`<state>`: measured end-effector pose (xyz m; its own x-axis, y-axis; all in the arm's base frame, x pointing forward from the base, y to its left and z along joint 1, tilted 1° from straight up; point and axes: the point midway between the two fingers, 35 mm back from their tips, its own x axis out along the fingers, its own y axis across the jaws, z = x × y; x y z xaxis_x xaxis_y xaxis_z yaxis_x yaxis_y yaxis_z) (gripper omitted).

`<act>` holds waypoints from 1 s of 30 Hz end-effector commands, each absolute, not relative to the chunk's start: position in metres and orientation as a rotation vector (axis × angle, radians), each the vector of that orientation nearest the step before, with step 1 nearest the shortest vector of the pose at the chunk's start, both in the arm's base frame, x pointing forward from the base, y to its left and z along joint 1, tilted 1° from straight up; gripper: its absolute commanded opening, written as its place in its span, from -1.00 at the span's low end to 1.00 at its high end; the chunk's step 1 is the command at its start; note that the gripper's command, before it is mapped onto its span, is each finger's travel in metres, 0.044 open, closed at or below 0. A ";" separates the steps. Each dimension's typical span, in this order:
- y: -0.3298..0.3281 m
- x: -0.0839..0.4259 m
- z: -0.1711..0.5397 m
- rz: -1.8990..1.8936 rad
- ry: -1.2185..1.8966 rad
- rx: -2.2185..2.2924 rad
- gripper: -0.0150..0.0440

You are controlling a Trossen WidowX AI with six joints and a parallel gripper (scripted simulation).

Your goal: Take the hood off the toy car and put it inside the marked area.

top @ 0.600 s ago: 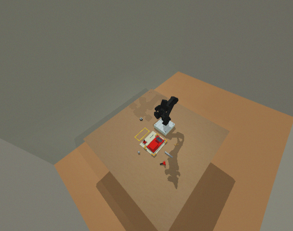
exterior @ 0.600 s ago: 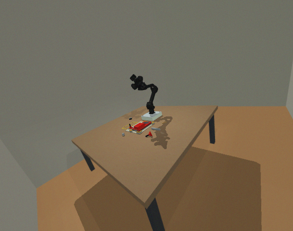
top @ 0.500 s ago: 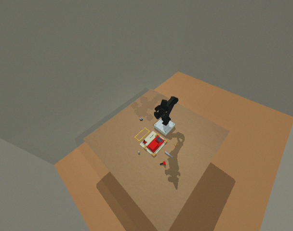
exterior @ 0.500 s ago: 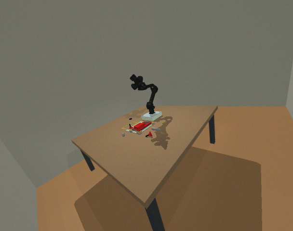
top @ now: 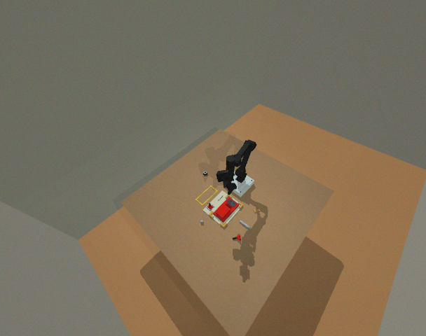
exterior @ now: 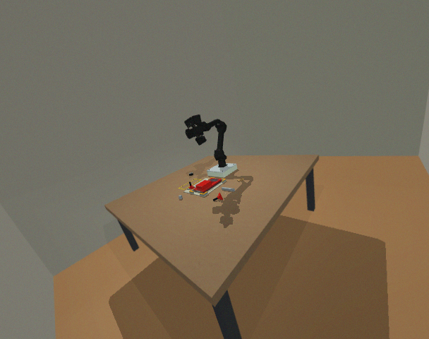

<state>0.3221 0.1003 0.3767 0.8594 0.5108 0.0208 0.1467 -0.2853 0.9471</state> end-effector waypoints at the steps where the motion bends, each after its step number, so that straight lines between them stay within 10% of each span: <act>1: 0.100 0.348 0.345 0.229 0.537 1.672 1.00; 30: 0.068 0.342 0.103 -0.015 1.527 0.049 1.00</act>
